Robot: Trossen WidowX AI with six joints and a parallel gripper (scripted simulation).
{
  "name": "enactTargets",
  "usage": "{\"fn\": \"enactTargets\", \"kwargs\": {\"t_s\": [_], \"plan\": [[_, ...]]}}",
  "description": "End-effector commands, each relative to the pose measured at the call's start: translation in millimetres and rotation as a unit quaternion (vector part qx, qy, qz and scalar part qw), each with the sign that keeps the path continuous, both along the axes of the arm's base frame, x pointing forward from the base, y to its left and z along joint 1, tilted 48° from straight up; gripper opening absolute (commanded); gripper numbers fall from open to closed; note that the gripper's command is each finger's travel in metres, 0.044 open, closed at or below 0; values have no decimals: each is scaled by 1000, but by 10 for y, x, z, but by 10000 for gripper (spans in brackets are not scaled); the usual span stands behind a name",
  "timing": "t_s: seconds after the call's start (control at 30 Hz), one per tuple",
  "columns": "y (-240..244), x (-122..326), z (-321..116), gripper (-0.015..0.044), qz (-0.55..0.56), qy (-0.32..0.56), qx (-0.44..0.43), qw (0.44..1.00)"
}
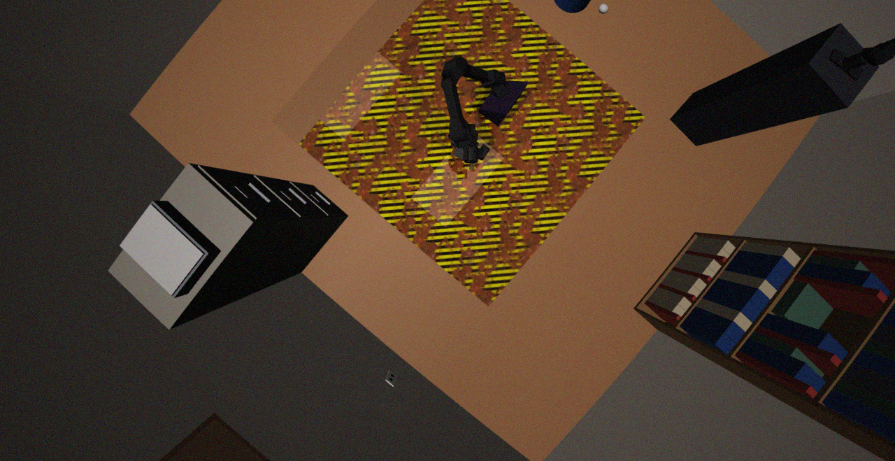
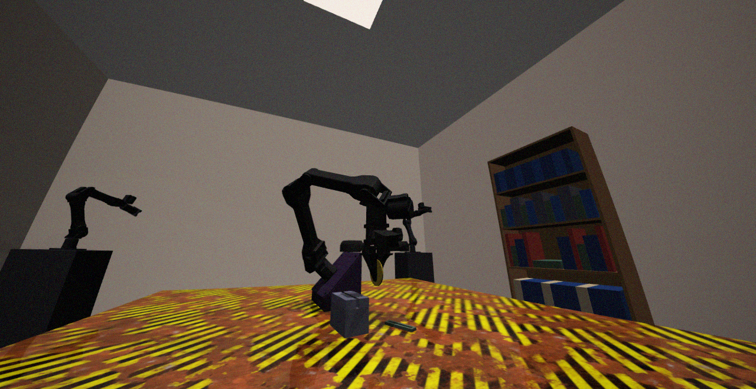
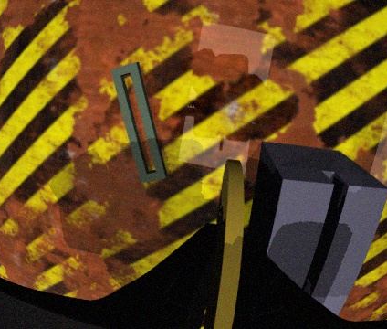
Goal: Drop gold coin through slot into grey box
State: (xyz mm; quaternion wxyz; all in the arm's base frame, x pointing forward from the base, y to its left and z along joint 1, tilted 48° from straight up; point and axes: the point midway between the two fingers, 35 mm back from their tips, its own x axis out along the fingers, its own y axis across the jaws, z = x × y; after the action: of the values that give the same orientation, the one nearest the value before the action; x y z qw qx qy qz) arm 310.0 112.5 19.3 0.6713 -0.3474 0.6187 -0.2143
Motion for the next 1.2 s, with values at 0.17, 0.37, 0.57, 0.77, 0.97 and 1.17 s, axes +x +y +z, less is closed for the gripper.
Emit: {"fn": "enactTargets", "kwargs": {"t_s": [0.17, 0.37, 0.57, 0.77, 0.97, 1.17], "plan": [[-153, -80, 162, 0, 3, -3, 0, 1000], [-262, -150, 249, 0, 3, -2, -1, 1000], [-372, -226, 329, 0, 3, -1, -2, 1000], [-470, -299, 393, 0, 3, -1, -3, 1000], [-446, -287, 358, 0, 1, 2, -4, 1000], [-449, -289, 363, 0, 1, 2, -4, 1000]]}}
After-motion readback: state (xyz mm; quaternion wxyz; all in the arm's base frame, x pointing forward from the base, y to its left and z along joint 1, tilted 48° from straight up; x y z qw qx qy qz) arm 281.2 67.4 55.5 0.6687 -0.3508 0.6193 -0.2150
